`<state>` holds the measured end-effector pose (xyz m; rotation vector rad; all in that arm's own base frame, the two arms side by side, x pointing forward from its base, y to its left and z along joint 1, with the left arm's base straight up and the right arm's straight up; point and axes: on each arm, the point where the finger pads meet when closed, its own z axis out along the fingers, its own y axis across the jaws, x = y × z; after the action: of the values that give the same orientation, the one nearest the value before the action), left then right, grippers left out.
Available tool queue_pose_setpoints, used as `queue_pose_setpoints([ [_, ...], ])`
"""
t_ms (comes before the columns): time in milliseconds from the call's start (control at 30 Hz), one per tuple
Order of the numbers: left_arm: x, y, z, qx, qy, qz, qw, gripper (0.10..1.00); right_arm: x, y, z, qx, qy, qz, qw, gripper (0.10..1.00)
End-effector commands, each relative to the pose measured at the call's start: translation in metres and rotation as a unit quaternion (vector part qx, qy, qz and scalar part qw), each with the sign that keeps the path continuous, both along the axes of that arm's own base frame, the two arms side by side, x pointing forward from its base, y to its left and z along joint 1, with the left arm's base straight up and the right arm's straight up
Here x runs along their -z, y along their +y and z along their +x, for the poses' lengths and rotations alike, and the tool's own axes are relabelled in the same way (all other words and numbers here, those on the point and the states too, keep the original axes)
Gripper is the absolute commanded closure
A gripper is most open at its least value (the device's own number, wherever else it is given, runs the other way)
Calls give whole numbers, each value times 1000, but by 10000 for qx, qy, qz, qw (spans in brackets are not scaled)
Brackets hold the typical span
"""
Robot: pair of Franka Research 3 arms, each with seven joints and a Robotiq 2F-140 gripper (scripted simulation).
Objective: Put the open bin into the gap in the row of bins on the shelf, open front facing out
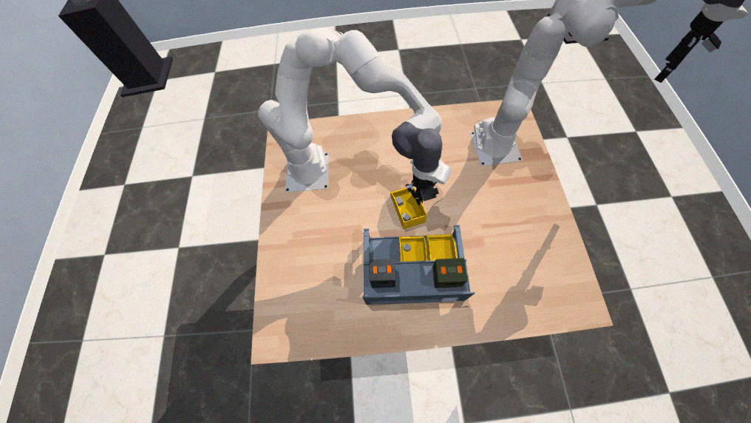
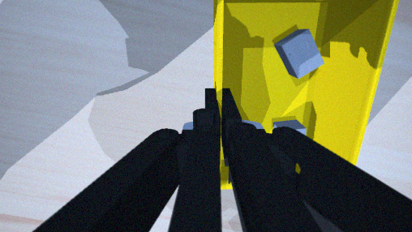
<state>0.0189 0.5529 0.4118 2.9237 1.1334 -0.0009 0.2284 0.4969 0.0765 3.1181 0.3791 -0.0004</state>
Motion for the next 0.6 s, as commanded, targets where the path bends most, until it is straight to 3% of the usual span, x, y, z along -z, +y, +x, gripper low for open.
queue_pose_setpoints([
  [0,0,0,0,1,0,1,10000,98,-3,0,0,-11,-1,3,10000,999],
  [567,0,0,0,1,0,1,10000,98,-20,0,0,-11,-1,3,10000,999],
])
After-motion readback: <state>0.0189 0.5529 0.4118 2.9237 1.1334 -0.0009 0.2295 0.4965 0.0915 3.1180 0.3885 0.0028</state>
